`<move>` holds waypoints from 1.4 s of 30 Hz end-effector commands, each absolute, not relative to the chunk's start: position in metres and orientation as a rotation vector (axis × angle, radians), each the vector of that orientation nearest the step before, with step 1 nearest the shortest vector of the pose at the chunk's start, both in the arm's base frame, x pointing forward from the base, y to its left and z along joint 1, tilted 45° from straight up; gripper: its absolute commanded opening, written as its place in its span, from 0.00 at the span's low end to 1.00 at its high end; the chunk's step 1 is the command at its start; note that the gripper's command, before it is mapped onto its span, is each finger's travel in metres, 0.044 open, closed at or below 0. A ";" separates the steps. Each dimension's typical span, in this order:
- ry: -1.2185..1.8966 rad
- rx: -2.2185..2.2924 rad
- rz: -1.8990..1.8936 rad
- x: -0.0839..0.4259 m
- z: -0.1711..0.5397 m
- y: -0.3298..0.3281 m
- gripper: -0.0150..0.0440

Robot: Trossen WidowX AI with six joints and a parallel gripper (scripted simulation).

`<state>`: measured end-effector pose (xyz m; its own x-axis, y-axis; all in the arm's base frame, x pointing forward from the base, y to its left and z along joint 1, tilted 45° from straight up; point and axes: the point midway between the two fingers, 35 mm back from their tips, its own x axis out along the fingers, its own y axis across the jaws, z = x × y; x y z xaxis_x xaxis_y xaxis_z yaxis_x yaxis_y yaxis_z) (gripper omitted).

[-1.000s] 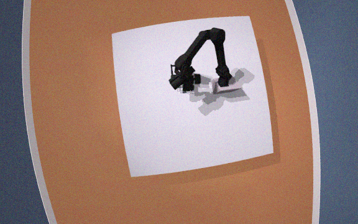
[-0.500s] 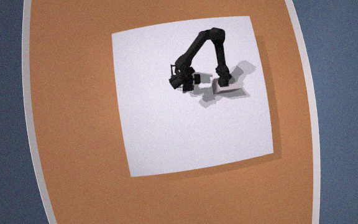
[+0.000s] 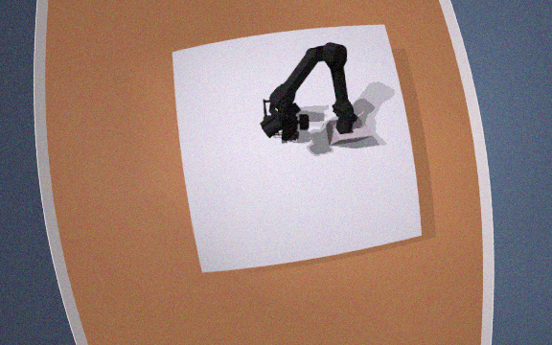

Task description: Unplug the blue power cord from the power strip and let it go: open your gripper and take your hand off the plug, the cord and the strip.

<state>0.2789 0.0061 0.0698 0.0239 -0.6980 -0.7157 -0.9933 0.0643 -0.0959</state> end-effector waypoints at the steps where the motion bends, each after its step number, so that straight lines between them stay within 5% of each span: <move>1: 1.729 -1.693 0.624 0.281 0.064 0.014 0.25; 24: 1.725 -1.692 0.626 0.284 0.040 0.043 0.25; 42: 1.724 -1.693 0.624 0.288 0.030 0.060 1.00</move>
